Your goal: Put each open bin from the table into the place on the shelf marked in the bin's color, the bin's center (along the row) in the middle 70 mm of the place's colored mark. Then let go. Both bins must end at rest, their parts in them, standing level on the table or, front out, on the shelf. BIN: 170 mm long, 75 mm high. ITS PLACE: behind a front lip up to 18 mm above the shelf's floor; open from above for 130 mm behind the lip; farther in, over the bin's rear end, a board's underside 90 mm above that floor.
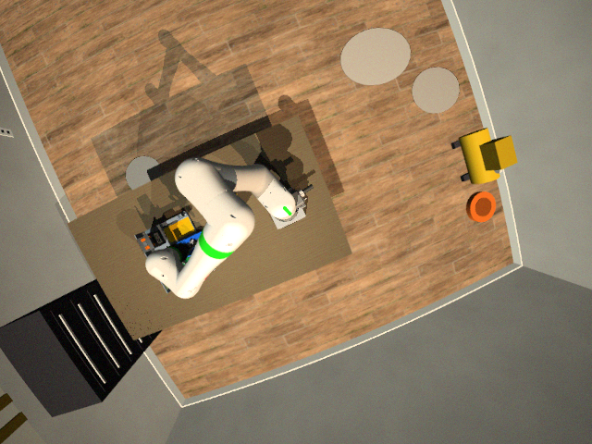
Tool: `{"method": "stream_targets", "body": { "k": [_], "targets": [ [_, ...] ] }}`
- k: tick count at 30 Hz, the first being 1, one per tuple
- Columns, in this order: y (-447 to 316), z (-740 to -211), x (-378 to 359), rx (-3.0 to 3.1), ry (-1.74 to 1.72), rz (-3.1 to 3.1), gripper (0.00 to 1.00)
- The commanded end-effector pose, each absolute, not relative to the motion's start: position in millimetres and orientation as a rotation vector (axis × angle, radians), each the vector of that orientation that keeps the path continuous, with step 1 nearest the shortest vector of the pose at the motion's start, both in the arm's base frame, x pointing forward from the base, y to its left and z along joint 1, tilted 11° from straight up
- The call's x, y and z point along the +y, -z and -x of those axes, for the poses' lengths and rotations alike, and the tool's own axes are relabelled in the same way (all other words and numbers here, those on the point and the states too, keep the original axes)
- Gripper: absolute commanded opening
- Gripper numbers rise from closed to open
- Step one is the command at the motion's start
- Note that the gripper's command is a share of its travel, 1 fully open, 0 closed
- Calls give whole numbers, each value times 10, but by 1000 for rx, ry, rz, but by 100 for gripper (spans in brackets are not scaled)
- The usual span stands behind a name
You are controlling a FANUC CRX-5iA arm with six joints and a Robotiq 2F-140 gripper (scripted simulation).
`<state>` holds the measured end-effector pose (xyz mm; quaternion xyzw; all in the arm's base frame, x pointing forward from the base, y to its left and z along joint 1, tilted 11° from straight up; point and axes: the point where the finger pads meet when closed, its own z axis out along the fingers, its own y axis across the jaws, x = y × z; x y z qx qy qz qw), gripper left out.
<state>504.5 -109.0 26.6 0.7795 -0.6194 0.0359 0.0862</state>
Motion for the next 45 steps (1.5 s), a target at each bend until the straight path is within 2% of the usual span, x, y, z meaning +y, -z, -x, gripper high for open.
{"method": "stream_targets", "body": {
  "k": [1, 10, 45],
  "targets": [
    [-226, -4924, -1038, -2032, -162, -2166, 0],
    [-161, -4747, -976, -2266, -197, -1946, 0],
    [-159, -4741, -974, -2273, -198, -1938, 0]
  ]
}}
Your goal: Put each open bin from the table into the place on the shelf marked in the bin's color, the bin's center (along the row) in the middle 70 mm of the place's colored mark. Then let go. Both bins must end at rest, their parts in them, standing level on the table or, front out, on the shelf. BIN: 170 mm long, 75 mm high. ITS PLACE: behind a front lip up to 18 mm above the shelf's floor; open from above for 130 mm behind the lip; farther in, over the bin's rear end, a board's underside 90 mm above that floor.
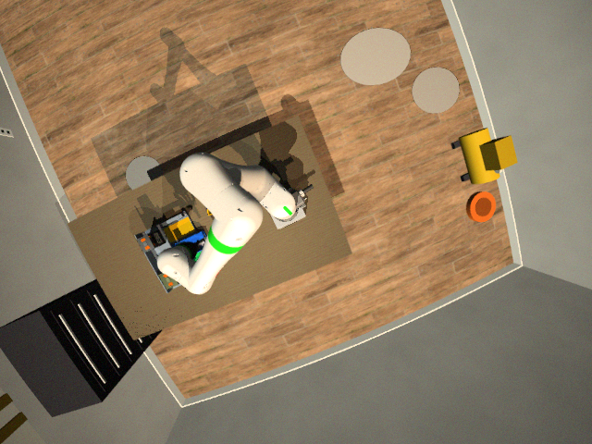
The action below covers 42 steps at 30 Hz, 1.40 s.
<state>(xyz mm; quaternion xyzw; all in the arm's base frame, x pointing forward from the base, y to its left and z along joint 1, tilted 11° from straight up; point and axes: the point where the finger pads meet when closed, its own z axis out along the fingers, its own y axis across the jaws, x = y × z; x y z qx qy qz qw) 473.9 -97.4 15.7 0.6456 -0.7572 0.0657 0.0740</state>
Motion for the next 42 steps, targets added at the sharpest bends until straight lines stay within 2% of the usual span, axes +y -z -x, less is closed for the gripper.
{"method": "stream_targets", "body": {
  "k": [1, 26, 42],
  "targets": [
    [-159, -4741, -974, -2273, -198, -1938, 0],
    [-62, -4738, -993, -2273, -198, -1937, 0],
    [356, -4724, -1072, -2273, -198, -1937, 0]
  ]
}}
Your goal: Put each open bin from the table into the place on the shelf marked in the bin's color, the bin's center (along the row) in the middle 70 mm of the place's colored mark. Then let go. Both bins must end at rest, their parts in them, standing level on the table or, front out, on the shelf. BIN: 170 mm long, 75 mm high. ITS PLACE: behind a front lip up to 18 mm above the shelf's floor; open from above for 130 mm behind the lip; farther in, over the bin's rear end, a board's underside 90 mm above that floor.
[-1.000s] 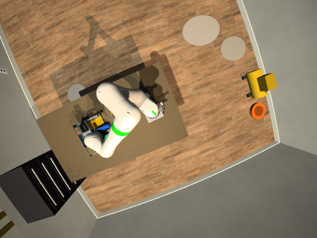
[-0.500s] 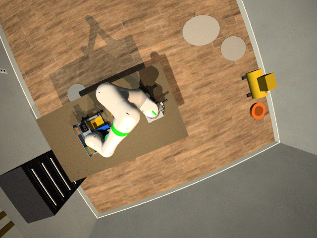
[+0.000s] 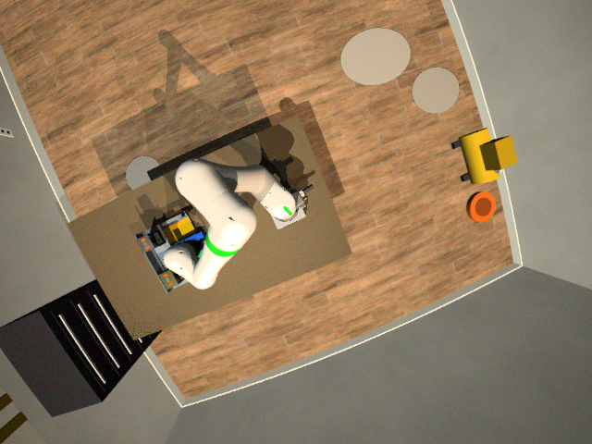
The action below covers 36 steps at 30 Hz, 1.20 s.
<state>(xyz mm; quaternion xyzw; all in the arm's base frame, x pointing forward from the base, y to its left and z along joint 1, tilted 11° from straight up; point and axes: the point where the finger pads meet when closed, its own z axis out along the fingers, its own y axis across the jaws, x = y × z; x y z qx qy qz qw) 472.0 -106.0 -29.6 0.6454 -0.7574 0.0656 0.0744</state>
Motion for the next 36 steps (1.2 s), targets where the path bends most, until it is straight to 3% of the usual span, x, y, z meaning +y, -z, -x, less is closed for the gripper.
{"method": "stream_targets", "body": {
  "k": [1, 36],
  "targets": [
    [356, -4724, -1072, -2273, -198, -1937, 0],
    [911, -4705, -1177, -2273, -198, -1937, 0]
  ]
}}
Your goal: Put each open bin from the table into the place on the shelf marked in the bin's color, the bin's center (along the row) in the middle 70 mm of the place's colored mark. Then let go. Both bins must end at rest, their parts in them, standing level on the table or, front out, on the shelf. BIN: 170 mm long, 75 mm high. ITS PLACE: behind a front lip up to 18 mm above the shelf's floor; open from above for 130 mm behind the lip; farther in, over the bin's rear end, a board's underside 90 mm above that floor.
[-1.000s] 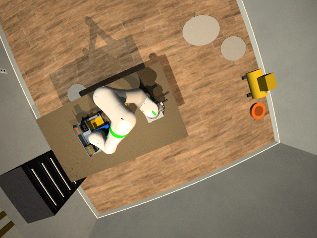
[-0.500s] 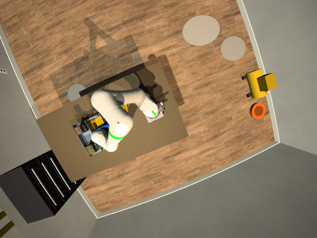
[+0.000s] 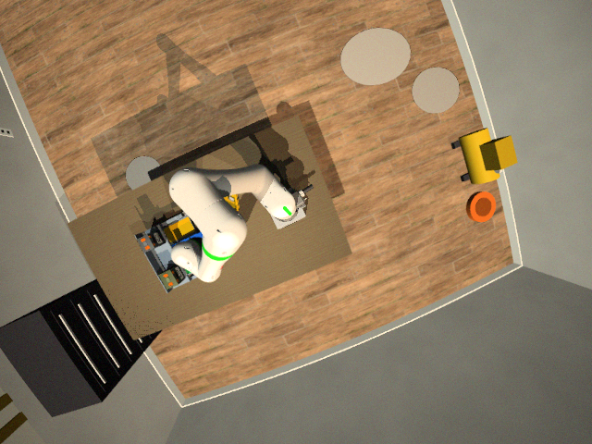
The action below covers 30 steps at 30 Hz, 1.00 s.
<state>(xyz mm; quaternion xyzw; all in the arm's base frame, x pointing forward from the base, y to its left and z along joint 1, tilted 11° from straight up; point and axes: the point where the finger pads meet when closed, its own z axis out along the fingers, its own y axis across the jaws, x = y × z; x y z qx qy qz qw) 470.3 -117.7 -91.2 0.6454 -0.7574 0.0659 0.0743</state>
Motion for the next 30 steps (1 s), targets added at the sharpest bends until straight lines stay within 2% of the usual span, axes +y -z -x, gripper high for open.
{"method": "stream_targets", "body": {
  "k": [1, 30],
  "targets": [
    [911, -4705, -1177, -2273, -198, -1937, 0],
    [910, -4790, -1190, -2273, -198, -1937, 0]
  ]
}}
